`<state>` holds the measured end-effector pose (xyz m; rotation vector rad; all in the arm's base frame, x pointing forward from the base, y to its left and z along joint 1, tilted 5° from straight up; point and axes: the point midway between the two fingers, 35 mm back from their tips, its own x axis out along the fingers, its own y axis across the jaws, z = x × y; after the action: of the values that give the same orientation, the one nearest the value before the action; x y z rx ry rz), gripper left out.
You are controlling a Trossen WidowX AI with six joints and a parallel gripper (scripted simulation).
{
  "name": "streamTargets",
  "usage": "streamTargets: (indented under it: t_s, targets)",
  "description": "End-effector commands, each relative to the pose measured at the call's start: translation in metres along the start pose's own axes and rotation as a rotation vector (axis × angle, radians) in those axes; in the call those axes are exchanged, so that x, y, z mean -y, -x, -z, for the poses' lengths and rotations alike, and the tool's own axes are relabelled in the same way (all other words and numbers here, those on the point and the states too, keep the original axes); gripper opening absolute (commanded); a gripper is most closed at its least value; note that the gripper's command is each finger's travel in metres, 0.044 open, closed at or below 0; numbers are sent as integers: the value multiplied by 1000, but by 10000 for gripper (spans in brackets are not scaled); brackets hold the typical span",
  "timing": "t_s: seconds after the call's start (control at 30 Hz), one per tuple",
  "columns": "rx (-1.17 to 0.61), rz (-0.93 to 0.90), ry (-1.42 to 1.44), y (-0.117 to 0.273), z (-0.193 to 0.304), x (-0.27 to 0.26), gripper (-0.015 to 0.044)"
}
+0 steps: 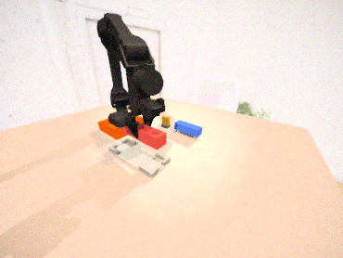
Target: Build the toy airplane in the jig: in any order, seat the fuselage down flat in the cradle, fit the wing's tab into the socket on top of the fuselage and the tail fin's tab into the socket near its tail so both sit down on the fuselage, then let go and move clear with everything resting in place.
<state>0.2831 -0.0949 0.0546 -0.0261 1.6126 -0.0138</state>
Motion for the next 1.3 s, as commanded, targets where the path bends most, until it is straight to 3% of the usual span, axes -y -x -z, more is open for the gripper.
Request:
streamTargets:
  t_s: [0.0,0.2,0.47,1.27]
  targets:
    - [-10,5,17,-9,5,14,0]
    - [-10,6,27,-13,8,24,0]
    - [-10,6,27,-13,8,24,195]
    - [-11,6,27,-27,8,25,195]
